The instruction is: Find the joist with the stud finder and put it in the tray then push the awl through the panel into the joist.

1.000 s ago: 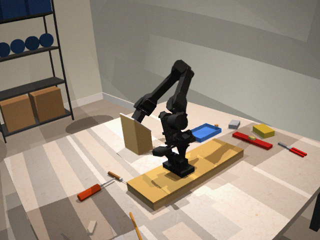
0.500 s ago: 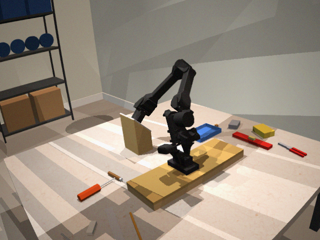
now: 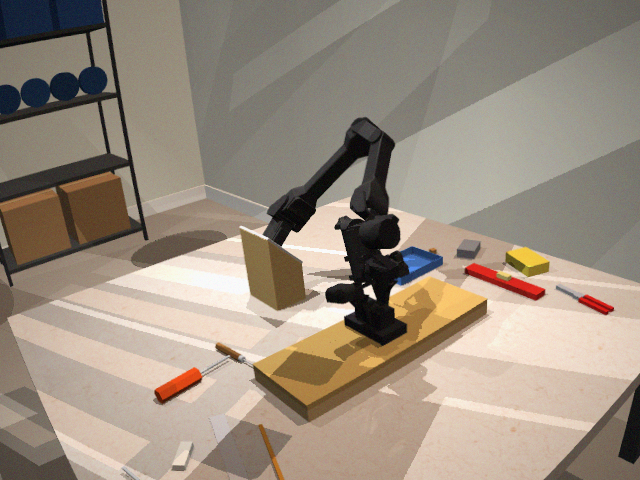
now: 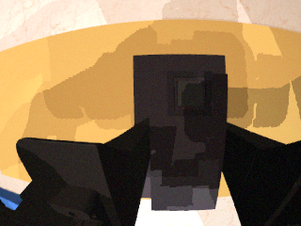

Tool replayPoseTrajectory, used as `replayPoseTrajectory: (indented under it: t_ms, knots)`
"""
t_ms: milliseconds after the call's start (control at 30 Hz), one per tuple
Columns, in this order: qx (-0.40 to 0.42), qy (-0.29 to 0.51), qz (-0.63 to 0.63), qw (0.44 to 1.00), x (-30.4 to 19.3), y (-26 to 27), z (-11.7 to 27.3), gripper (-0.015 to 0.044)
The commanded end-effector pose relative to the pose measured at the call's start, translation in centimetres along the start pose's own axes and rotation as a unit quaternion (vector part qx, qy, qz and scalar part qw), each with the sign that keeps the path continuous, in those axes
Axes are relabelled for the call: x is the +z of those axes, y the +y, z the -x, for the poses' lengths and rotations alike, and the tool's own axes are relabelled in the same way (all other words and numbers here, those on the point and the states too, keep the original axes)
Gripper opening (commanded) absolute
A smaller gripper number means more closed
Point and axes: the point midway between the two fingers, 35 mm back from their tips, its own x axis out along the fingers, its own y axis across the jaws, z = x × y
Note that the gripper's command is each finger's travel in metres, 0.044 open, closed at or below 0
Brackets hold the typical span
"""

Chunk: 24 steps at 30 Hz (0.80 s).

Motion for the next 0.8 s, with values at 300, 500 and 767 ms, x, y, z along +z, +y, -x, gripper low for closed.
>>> replayPoseTrajectory:
  t_ms: [300,500,767]
  knots:
    - [0.005,0.000,0.006,1.000,0.0,2.9,-0.1,0.0000]
    - [0.005,0.000,0.005,1.000,0.0,4.0,-0.1,0.0000]
    - [0.006,0.000,0.005,1.000,0.0,5.4,0.0,0.0000]
